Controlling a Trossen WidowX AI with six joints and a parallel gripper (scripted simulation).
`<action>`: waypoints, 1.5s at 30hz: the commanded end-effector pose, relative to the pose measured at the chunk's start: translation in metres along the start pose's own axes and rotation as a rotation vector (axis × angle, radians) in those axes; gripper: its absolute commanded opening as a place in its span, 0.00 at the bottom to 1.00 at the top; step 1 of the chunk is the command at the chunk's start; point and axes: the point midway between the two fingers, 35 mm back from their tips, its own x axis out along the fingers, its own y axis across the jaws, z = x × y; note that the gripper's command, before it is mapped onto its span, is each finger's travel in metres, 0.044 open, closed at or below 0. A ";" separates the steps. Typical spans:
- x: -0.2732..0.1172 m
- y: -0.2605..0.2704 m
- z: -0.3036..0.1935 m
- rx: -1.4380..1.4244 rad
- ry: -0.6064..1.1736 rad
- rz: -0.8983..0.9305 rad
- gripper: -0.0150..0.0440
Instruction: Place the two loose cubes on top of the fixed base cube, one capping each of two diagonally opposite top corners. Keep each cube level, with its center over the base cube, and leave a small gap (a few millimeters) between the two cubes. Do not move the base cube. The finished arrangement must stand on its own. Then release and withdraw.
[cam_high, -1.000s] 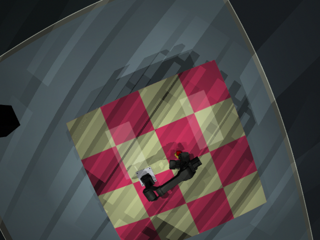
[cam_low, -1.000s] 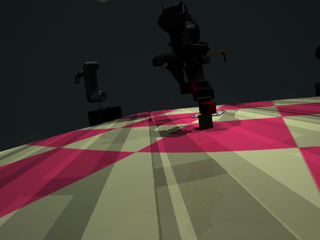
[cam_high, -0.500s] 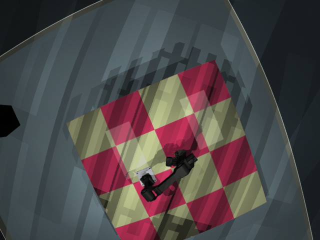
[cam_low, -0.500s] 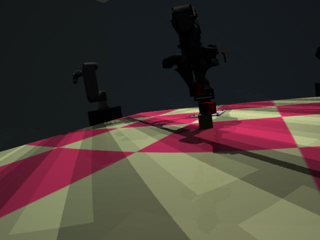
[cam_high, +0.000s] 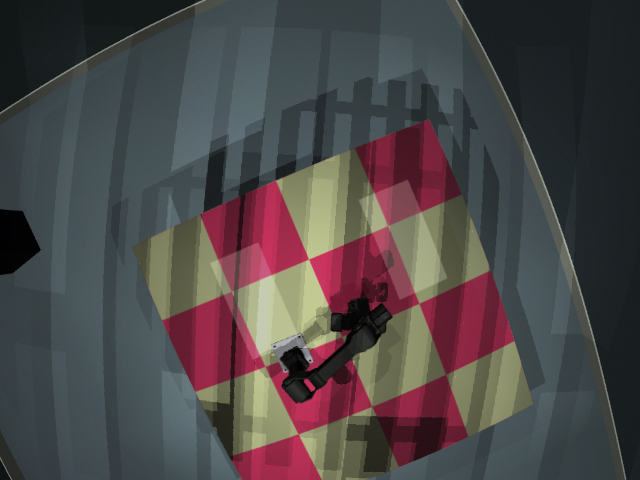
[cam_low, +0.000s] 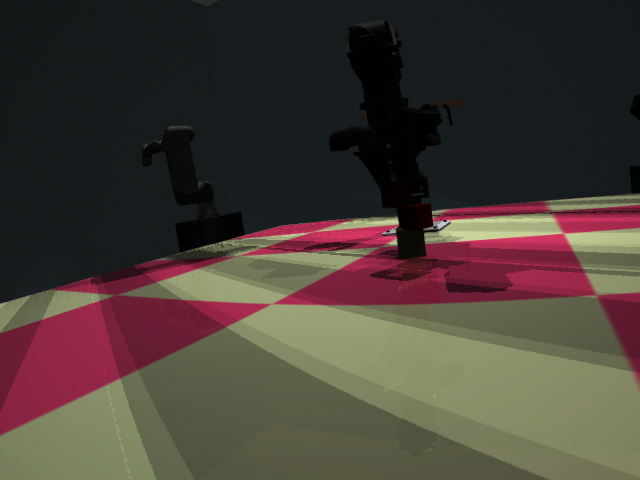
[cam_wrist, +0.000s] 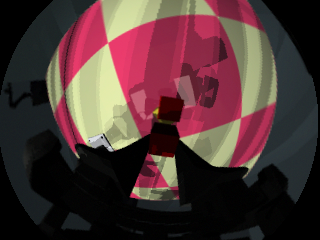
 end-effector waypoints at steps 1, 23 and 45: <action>0.000 0.000 0.000 -0.006 0.002 -0.003 0.43; 0.029 -0.002 0.001 0.038 -0.024 0.010 0.43; 0.030 -0.002 0.001 0.038 -0.024 0.010 0.48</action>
